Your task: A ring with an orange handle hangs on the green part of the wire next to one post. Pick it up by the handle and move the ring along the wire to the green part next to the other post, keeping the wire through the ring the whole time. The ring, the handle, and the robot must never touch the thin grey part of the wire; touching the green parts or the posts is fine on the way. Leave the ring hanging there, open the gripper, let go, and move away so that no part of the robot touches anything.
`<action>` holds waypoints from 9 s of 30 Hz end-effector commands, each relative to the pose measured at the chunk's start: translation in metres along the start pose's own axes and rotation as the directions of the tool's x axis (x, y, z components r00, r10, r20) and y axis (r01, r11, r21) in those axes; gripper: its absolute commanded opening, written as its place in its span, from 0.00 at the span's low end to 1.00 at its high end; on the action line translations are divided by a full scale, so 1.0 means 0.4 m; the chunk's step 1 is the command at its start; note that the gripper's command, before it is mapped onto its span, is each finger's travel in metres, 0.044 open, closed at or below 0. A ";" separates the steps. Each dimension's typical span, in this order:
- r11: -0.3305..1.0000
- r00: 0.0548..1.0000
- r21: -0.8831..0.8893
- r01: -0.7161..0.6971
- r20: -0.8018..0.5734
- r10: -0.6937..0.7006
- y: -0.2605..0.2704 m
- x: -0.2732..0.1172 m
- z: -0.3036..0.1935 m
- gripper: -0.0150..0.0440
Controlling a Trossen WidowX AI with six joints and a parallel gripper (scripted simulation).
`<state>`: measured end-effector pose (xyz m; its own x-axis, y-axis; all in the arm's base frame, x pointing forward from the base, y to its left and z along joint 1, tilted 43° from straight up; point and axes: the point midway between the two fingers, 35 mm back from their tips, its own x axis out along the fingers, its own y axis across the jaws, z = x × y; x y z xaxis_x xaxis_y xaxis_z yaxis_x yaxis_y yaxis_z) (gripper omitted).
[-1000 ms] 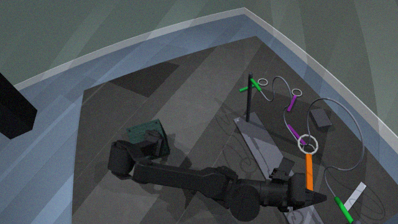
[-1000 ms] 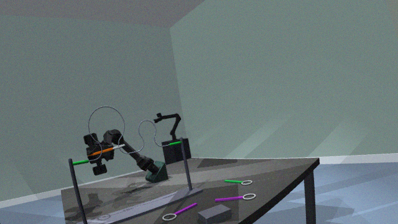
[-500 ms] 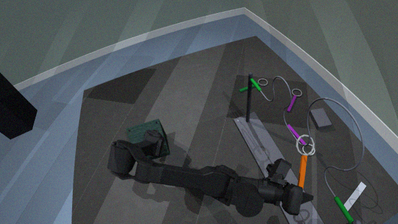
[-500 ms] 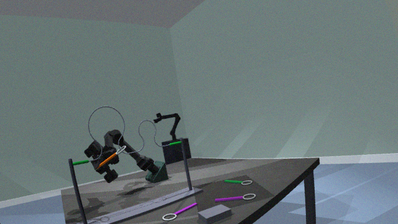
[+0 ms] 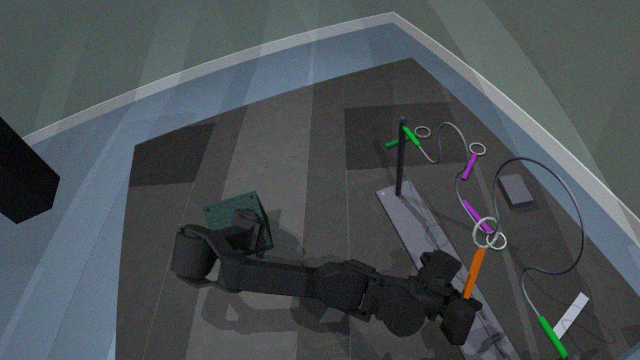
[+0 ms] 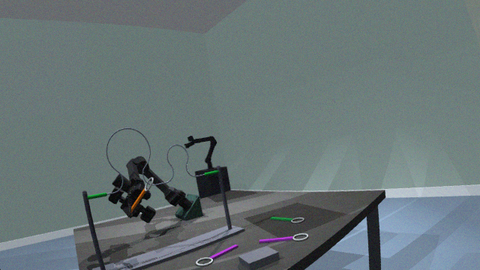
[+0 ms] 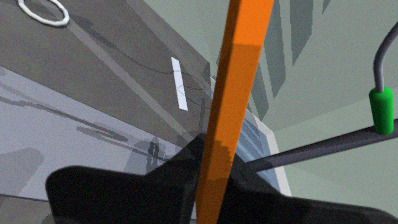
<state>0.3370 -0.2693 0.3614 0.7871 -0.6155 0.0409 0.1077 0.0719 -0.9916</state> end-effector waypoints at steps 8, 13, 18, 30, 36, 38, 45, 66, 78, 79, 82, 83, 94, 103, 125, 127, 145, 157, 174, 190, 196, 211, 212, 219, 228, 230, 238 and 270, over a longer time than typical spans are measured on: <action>0.970 0.992 0.212 -0.117 -0.013 0.122 0.093 -0.023 0.012 0.00; 0.939 0.984 0.302 -0.166 -0.010 0.178 0.134 -0.034 0.023 0.00; 0.902 0.974 0.378 -0.207 -0.003 0.225 0.170 -0.047 0.037 0.00; 0.823 0.953 0.500 -0.270 0.017 0.303 0.235 -0.075 0.072 0.00; 0.802 0.947 0.526 -0.283 0.024 0.319 0.254 -0.085 0.086 0.00; 0.797 0.946 0.532 -0.286 0.025 0.323 0.260 -0.088 0.089 0.00; 0.784 0.943 0.547 -0.294 0.030 0.332 0.278 -0.098 0.102 0.00; 0.682 0.916 0.647 -0.341 0.064 0.397 0.348 -0.138 0.156 0.00; 0.514 0.871 0.764 -0.389 0.124 0.475 0.399 -0.180 0.217 0.00; 0.495 0.866 0.775 -0.393 0.131 0.483 0.403 -0.185 0.224 0.00; 0.435 0.850 0.805 -0.403 0.153 0.504 0.415 -0.199 0.245 0.00; 0.414 0.844 0.815 -0.406 0.162 0.511 0.418 -0.203 0.252 0.00; 0.158 0.776 0.893 -0.420 0.264 0.572 0.442 -0.258 0.340 0.00; -0.064 0.717 0.913 -0.403 0.359 0.597 0.440 -0.303 0.416 0.00; -0.499 0.602 0.817 -0.290 0.561 0.568 0.375 -0.382 0.566 0.00; -0.524 0.596 0.805 -0.279 0.573 0.562 0.369 -0.386 0.575 0.00; -0.682 0.555 0.704 -0.199 0.654 0.514 0.314 -0.411 0.630 0.00; -0.744 0.539 0.649 -0.158 0.688 0.486 0.285 -0.421 0.652 0.00; -0.803 0.523 0.585 -0.112 0.722 0.453 0.249 -0.429 0.675 0.00; -0.837 0.515 0.541 -0.081 0.742 0.430 0.220 -0.433 0.689 0.00; -0.845 0.513 0.530 -0.073 0.747 0.424 0.208 -0.434 0.693 0.00; -0.825 0.518 0.558 -0.092 0.734 0.439 0.197 -0.434 0.696 0.00; -0.822 0.518 0.561 -0.095 0.733 0.440 0.197 -0.434 0.695 0.00; -0.799 0.525 0.591 -0.115 0.719 0.456 0.201 -0.433 0.693 0.00; -0.746 0.538 0.647 -0.156 0.689 0.485 0.212 -0.430 0.686 0.00; -0.727 0.543 0.666 -0.169 0.678 0.495 0.216 -0.429 0.683 0.00; -0.637 0.567 0.737 -0.224 0.631 0.530 0.232 -0.422 0.669 0.00; -0.005 0.734 0.911 -0.412 0.335 0.591 0.286 -0.368 0.566 0.00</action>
<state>0.3714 0.0111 0.2721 0.8503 -0.1188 -0.5128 0.2282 0.9610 0.1559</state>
